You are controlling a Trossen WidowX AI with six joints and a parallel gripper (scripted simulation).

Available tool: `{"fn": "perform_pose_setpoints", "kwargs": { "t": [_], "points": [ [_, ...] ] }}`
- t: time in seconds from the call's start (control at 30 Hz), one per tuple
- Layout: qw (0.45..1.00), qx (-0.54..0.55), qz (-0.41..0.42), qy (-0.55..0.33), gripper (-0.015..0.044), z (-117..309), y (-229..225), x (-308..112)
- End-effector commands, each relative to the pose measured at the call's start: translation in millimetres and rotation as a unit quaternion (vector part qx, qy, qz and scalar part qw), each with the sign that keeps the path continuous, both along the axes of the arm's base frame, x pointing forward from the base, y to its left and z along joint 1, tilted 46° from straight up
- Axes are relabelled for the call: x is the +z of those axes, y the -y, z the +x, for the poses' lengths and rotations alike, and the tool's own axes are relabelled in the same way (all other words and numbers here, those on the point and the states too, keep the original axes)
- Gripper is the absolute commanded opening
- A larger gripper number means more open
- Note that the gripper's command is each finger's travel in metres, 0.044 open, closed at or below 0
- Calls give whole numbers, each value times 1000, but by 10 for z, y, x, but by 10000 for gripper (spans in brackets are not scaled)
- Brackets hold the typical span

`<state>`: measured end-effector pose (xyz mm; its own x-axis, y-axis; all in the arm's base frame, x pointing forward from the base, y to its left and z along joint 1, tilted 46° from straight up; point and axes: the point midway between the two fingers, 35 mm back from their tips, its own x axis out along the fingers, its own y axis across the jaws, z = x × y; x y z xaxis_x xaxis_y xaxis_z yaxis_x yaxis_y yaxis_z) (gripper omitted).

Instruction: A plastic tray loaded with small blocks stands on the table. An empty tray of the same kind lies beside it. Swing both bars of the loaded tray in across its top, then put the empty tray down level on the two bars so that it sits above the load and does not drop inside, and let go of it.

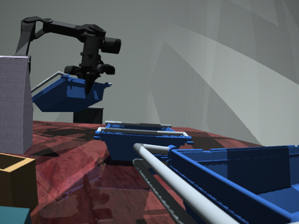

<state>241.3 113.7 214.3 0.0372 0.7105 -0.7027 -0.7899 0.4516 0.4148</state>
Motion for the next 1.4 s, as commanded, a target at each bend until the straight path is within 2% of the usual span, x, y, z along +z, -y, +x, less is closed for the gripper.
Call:
{"fn": "perform_pose_setpoints", "kwargs": {
  "t": [0.0,0.87,1.37],
  "points": [
    [1000,-2,8,5,0,-75,106,88],
    [1000,-3,8,4,0,-74,107,87],
    [992,-91,8,-83,0,79,237,-5]
  ]
}}
